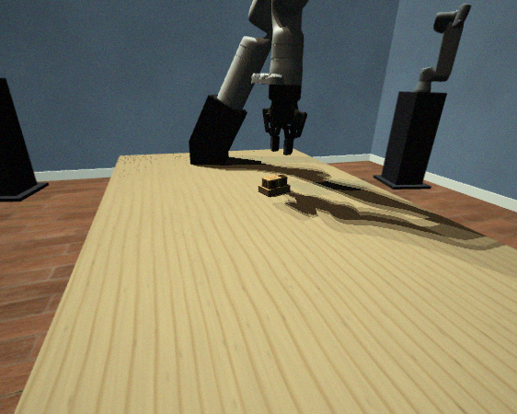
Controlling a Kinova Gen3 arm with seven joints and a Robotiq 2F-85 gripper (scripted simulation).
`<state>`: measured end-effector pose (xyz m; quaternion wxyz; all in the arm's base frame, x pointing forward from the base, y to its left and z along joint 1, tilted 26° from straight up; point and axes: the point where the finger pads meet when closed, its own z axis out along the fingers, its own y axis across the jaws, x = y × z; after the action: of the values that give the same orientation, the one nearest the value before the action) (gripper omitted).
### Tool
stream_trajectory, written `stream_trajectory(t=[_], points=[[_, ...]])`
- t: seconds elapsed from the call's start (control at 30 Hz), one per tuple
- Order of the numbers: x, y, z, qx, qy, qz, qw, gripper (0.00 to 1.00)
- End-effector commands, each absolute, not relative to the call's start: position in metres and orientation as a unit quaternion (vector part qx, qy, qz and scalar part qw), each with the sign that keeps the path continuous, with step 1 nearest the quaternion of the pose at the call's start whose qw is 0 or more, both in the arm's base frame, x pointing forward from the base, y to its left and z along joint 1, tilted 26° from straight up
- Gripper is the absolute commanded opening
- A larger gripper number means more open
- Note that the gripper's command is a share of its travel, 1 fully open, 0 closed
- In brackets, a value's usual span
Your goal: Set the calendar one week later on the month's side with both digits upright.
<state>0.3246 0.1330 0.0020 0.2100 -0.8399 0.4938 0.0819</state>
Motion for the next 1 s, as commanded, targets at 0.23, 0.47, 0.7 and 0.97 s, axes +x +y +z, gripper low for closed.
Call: stream_trajectory(t=[0.23, 0.47, 0.7, 0.97], points=[[0.325, 0.133, 0.002, -0.84, 0.494, 0.081, 0.21, 0.46], [0.325, 0.134, 0.001, -0.84, 0.494, 0.082, 0.21, 0.46], [0.326, 0.136, -0.003, -0.84, 0.494, 0.082, 0.21, 0.46], [0.327, 0.139, -0.011, -0.84, 0.494, 0.082, 0.21, 0.46]])
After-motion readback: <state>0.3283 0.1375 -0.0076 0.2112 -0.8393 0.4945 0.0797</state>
